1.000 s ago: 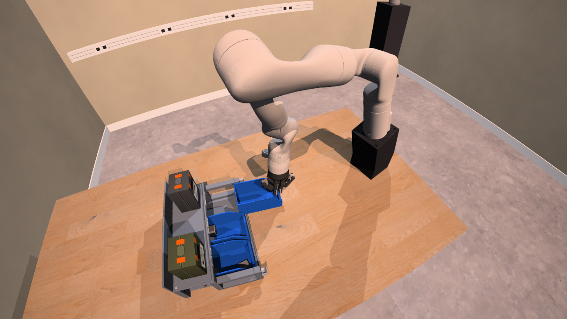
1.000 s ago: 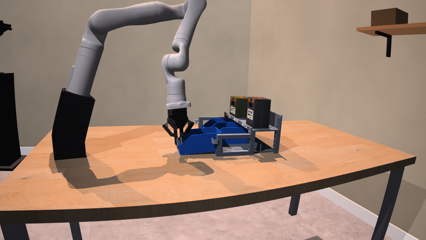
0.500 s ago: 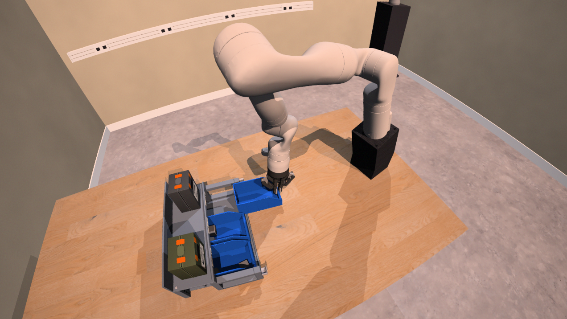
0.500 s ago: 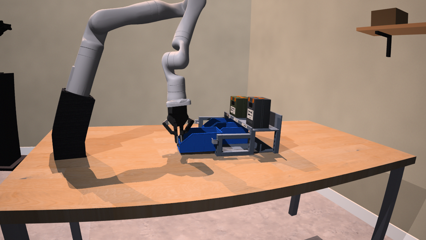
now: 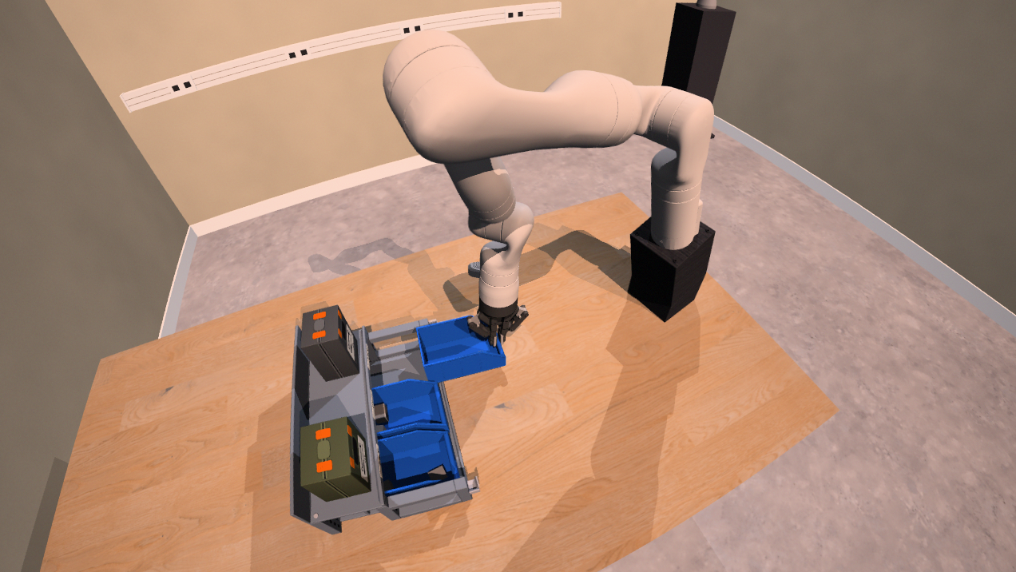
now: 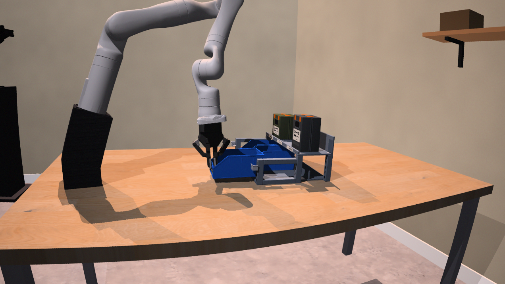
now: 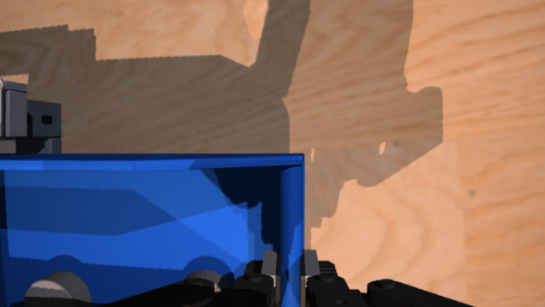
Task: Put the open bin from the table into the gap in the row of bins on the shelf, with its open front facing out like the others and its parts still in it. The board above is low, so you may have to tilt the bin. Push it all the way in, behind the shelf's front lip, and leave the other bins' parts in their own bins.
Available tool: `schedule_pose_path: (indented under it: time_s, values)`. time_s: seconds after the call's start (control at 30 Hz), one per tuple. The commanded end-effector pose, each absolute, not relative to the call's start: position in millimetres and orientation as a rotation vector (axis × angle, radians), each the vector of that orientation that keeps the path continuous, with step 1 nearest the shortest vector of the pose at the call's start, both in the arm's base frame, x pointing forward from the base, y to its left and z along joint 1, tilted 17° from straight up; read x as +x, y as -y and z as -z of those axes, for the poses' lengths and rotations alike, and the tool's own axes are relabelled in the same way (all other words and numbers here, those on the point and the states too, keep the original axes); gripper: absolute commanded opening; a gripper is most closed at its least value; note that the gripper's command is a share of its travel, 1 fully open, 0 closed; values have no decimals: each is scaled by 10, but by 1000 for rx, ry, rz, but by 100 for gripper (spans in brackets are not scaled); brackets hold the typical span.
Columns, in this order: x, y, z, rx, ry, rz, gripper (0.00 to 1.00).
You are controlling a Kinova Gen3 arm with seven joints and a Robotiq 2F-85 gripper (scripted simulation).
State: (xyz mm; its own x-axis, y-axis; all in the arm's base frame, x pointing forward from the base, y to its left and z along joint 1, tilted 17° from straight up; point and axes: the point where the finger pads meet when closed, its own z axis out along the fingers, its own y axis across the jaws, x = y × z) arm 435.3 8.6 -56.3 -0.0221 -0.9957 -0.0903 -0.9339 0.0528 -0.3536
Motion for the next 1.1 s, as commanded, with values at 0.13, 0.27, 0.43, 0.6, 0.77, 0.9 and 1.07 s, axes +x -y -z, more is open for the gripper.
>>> schedule_pose_path:
  time_s: [0.13,0.27,0.43,0.6,0.77,0.9,1.07]
  values:
    - [4342,-79,495,-1947,-2025,281,10]
    - [4342,-79,495,-1947,-2025,281,10]
    - [4340,-79,504,-1948,-2026,281,10]
    - [4351,-81,522,-1947,-2025,281,10]
    - [4351,-81,522,-1947,-2025,281,10]
    - [4351,-81,522,-1947,-2025,281,10]
    - [4352,-82,532,-1947,-2026,281,10]
